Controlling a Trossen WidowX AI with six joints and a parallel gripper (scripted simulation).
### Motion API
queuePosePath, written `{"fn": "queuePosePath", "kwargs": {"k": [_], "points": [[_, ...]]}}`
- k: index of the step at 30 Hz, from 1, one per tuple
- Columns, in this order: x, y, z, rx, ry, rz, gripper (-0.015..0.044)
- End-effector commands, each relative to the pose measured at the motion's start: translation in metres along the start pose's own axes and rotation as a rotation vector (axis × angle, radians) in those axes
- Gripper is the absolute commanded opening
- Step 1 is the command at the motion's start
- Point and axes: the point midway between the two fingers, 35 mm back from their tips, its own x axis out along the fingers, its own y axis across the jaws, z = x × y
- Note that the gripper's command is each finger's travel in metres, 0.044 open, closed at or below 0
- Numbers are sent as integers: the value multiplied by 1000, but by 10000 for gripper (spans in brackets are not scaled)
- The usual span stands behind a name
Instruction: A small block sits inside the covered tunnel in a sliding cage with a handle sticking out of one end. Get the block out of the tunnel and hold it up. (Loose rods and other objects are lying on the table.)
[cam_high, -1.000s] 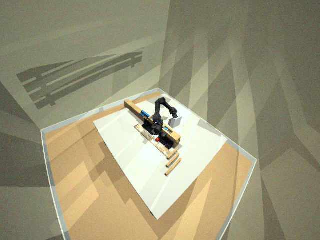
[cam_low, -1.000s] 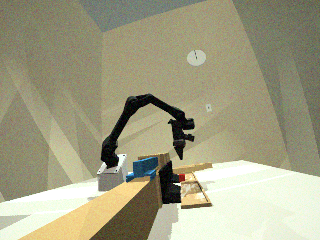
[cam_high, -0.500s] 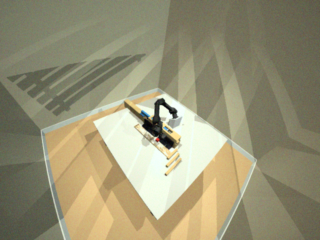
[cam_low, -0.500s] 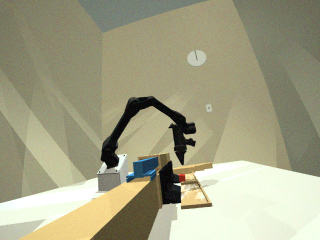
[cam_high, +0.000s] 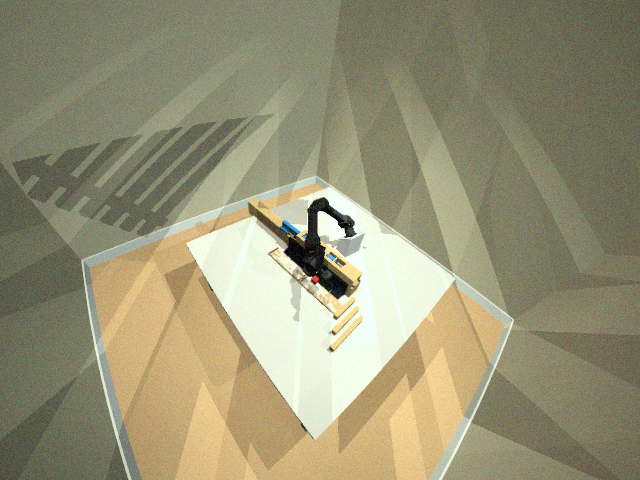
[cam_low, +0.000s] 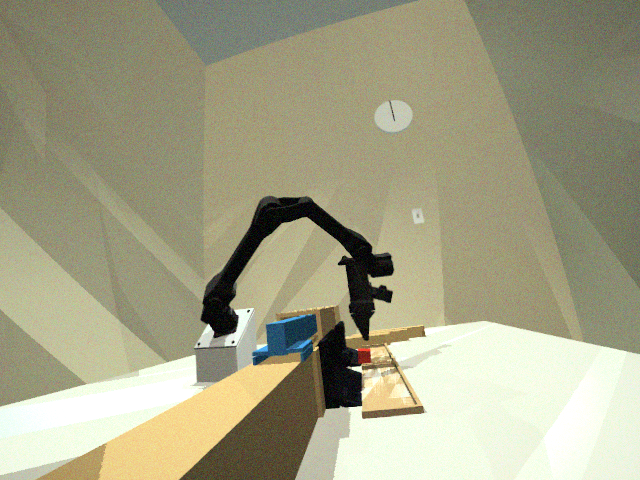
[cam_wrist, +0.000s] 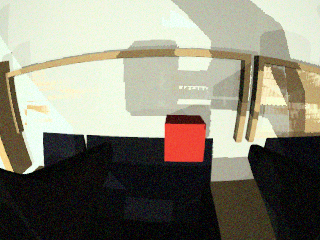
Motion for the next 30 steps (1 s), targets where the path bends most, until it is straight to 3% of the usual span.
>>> {"fn": "queuePosePath", "kwargs": {"k": [1,30], "points": [[9,0,-2,-8,2,-9,440],[55,-4,-12,-7,5,-17,440]]}}
